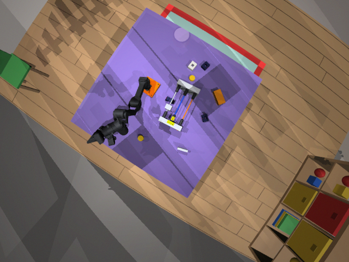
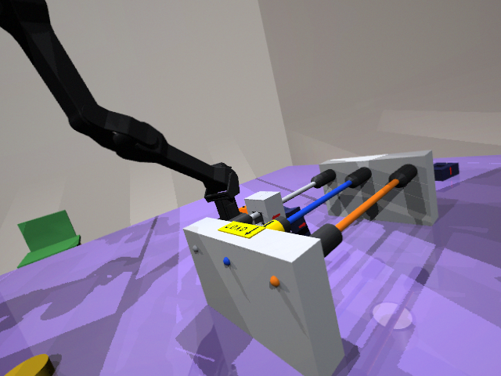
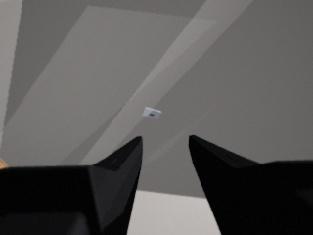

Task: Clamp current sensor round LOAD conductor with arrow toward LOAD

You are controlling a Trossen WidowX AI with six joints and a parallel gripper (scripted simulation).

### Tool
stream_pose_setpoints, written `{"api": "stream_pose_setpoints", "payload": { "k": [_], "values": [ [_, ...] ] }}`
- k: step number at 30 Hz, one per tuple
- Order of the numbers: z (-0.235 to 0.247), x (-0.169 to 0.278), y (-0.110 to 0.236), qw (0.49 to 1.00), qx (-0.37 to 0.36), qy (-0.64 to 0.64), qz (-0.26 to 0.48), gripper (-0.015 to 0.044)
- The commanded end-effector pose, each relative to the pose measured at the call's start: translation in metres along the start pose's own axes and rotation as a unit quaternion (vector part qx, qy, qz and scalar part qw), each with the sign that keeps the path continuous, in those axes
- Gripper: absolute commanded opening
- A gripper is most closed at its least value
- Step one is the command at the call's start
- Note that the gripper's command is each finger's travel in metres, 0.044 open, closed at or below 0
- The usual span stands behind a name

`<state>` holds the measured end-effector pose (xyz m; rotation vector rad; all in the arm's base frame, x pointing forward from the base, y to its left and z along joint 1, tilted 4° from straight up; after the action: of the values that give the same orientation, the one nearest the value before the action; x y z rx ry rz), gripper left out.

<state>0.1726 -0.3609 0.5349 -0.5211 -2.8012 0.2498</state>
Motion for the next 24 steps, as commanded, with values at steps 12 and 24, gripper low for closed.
{"api": "stream_pose_setpoints", "payload": {
  "k": [12, 24],
  "values": [
    [-0.027, 0.152, -0.011, 0.982, 0.111, -0.025, 0.152, 0.0440],
    [-0.055, 0.288, 0.065, 0.907, 0.261, 0.009, 0.329, 0.0440]
  ]
}}
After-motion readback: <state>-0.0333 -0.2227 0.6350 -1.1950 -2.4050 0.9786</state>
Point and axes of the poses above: the point midway between the two fingers, 35 mm back from their tips, its own y axis back along the fingers, its own z axis across the jaws, x = y × z, the point moved 7 cm from there along y, back along the fingers, and after that the axes turned 5 degrees about -y, right-handed, at the moved point
